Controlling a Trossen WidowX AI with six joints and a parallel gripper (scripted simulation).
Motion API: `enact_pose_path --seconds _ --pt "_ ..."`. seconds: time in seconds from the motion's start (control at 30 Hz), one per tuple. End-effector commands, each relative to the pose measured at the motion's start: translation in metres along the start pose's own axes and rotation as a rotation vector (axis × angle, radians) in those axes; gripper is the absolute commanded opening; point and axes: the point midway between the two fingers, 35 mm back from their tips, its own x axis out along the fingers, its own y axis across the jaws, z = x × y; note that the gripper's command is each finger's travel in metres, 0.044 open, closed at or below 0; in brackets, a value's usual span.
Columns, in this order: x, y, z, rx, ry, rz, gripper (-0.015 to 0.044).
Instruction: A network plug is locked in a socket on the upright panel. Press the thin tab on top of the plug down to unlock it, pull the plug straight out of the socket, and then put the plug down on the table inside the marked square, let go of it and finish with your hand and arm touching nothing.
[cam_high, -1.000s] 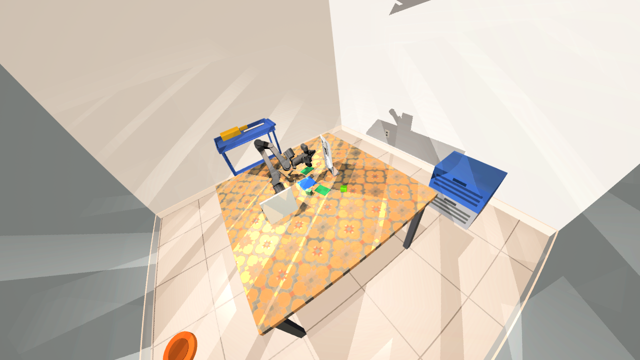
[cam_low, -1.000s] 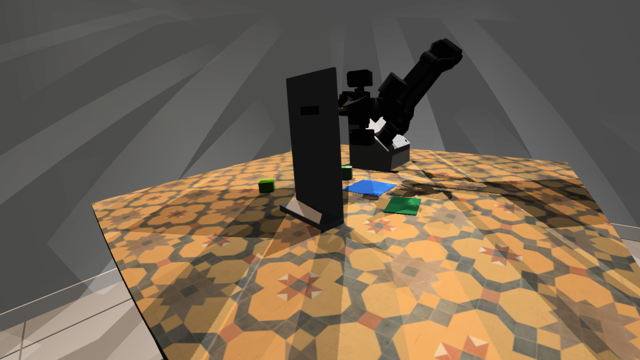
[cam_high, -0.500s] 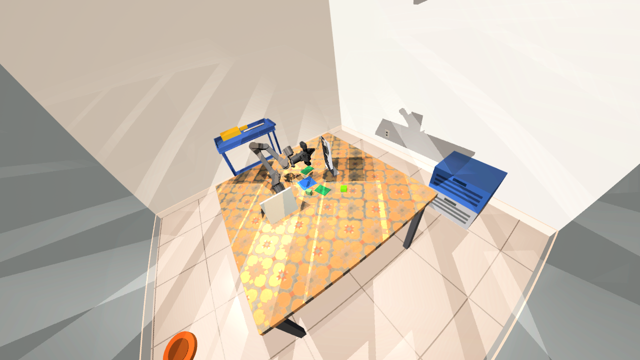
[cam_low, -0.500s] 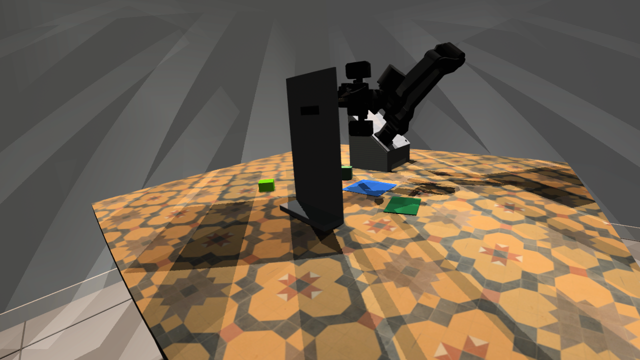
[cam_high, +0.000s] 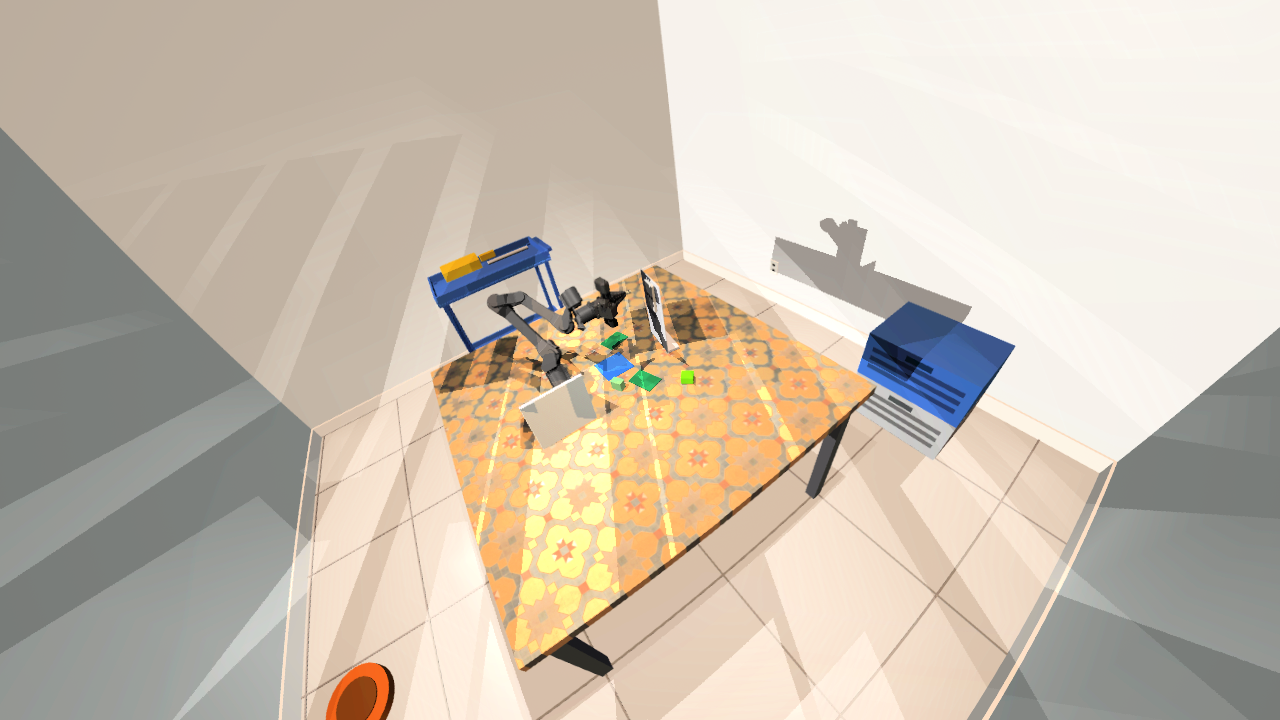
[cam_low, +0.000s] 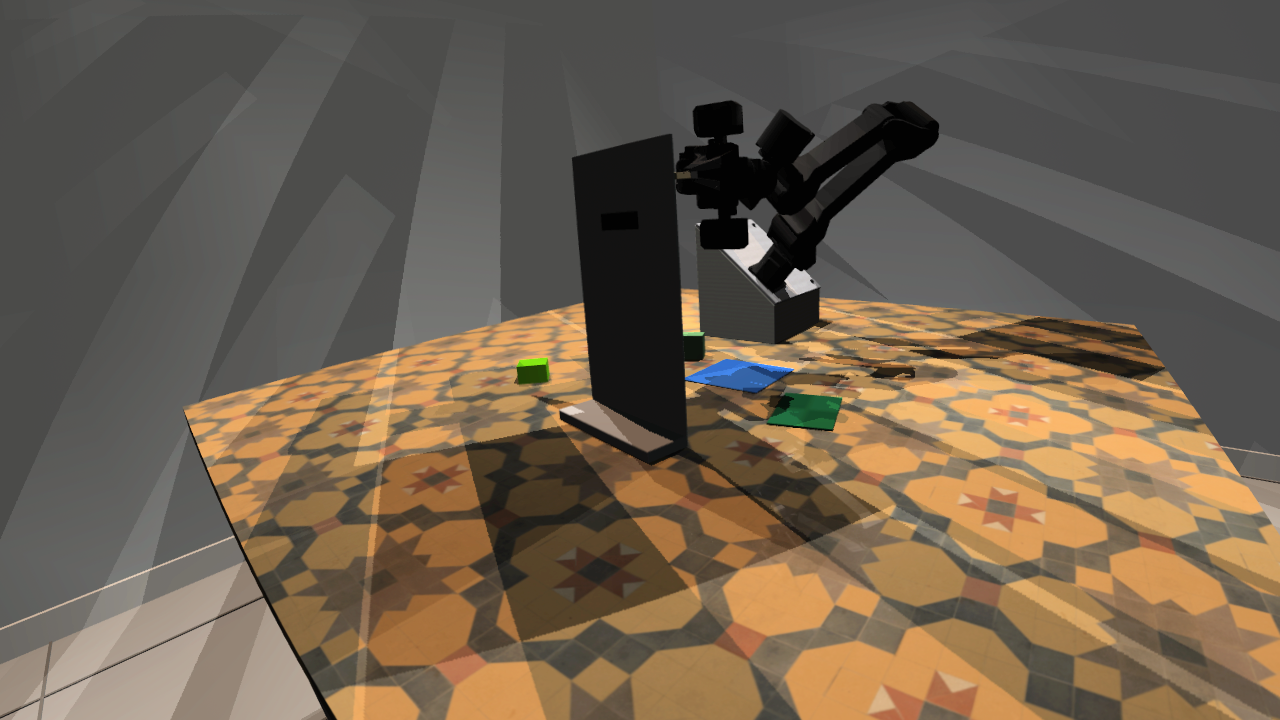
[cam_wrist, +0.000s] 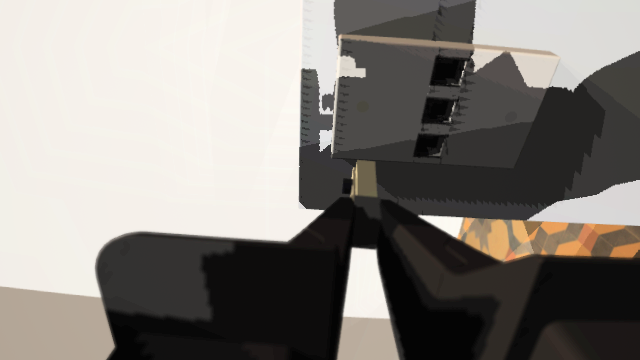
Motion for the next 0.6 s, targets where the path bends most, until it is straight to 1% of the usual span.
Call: enact_pose_path --seconds 0.0,0.13,0.57 --pt "-0.002 0.008 -0.003 0.001 0.009 0.007 0.0" --pt "-0.003 0.002 0.0 -0.014 0.0 -0.03 0.0" --pt "-0.015 -0.061 0.019 -0.115 -0.023 -0.345 0.0"
